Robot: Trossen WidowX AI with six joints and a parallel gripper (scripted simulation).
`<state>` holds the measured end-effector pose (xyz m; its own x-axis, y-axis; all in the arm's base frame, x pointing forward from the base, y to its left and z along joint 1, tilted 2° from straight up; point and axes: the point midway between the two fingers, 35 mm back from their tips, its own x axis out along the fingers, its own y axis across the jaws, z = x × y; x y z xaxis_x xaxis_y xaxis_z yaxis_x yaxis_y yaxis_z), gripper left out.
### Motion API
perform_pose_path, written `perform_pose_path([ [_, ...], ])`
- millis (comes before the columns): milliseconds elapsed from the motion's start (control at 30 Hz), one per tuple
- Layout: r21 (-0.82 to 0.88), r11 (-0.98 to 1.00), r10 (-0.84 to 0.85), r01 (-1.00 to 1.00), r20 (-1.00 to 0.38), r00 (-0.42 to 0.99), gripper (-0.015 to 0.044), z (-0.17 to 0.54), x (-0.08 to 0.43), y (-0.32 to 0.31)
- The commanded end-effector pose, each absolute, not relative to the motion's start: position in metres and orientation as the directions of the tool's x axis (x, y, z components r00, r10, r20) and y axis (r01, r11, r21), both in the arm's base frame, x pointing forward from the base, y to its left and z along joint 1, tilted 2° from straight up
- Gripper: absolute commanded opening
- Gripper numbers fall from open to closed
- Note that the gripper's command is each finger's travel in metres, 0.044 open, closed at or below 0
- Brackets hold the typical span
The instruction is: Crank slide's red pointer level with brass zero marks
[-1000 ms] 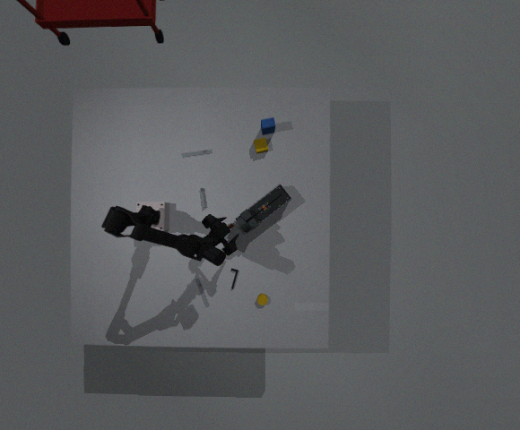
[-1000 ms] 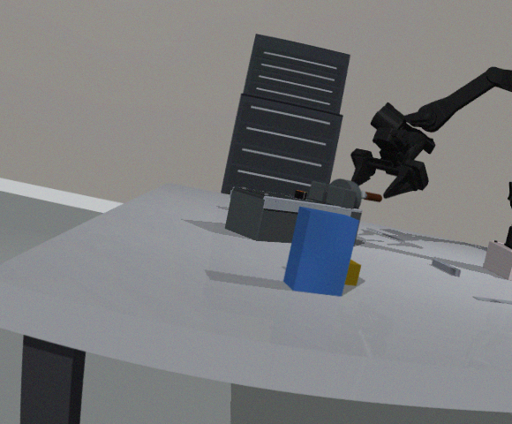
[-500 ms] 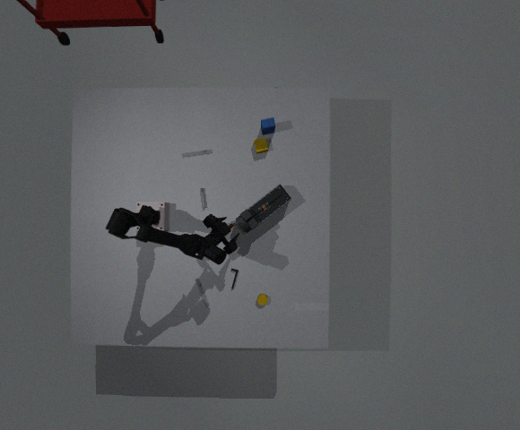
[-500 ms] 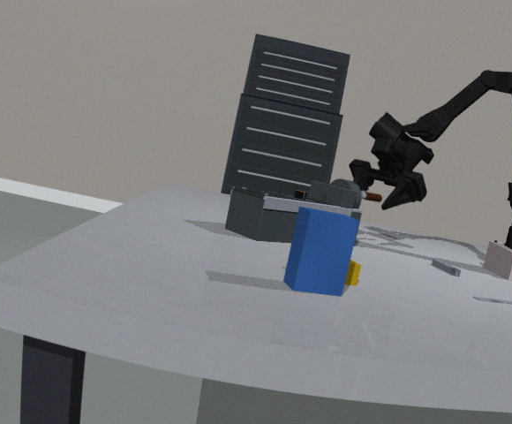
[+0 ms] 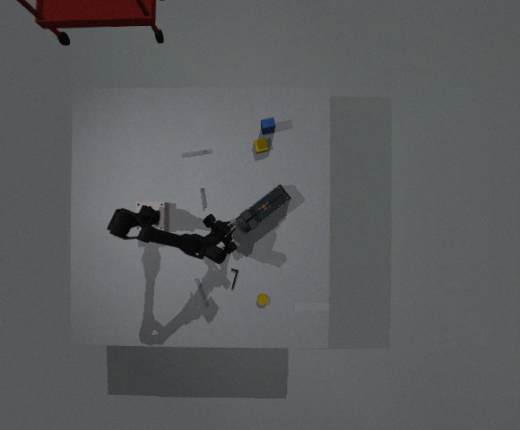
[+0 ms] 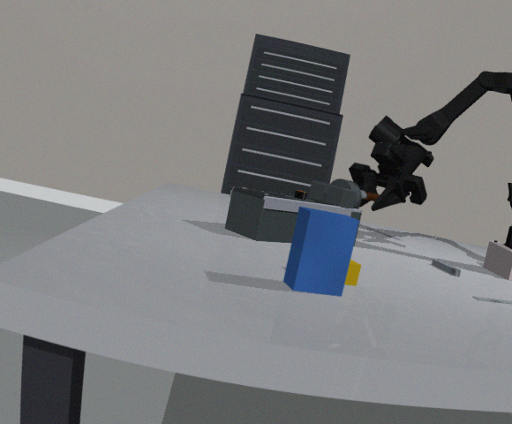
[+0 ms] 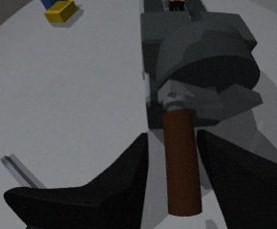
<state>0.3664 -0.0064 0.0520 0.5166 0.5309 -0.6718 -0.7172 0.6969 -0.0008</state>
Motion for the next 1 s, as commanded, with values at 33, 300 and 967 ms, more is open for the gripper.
perform_pose_path([
  [33,0.002,0.699,0.530,-0.715,-0.673,0.516,0.0020,0.0510,0.3664,-0.0064],
  [300,0.002,0.699,0.530,-0.715,-0.673,0.516,0.0000,0.0517,0.3664,-0.0064],
  [967,0.002,0.699,0.530,-0.715,-0.673,0.516,0.0000,0.0609,0.3689,-0.0094],
])
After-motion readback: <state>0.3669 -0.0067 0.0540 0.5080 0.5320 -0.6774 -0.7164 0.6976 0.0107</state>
